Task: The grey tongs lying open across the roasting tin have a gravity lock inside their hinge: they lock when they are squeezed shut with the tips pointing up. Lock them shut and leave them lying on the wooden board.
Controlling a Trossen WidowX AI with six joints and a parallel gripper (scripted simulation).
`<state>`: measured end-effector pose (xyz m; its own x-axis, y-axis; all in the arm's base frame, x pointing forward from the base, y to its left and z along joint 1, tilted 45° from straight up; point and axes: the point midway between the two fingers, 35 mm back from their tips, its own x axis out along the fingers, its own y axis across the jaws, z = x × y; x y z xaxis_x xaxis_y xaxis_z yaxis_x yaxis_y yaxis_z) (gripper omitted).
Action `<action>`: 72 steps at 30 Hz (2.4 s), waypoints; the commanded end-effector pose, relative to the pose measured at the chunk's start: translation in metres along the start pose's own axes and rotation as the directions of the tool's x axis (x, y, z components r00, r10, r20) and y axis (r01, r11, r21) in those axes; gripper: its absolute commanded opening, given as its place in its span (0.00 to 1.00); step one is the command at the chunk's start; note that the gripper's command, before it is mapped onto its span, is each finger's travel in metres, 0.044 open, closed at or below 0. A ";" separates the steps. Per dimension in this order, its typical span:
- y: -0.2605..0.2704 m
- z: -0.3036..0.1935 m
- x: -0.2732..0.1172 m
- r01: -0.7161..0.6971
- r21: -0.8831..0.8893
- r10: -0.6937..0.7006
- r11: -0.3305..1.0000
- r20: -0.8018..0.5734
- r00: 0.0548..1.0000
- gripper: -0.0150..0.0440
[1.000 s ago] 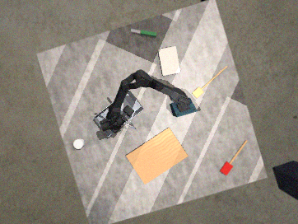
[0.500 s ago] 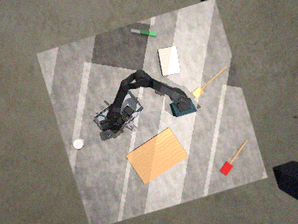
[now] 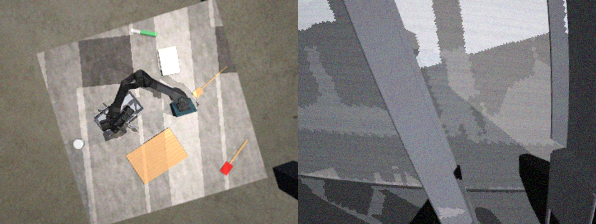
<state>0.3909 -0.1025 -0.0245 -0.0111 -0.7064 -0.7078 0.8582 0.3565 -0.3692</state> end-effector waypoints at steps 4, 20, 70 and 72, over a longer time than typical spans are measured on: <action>0.000 0.001 0.000 -0.002 0.003 0.002 1.000 0.001 1.000 0.38; 0.000 0.001 0.000 -0.002 0.003 0.002 1.000 0.001 1.000 0.00; 0.046 -0.150 -0.130 -0.018 -0.551 0.010 0.834 -0.017 1.000 0.00; 0.047 -0.168 -0.130 -0.016 -0.605 0.009 0.796 -0.016 1.000 0.00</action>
<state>0.3625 0.0848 -0.0276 -0.0096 -0.6942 -0.7197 0.4948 0.6221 -0.6067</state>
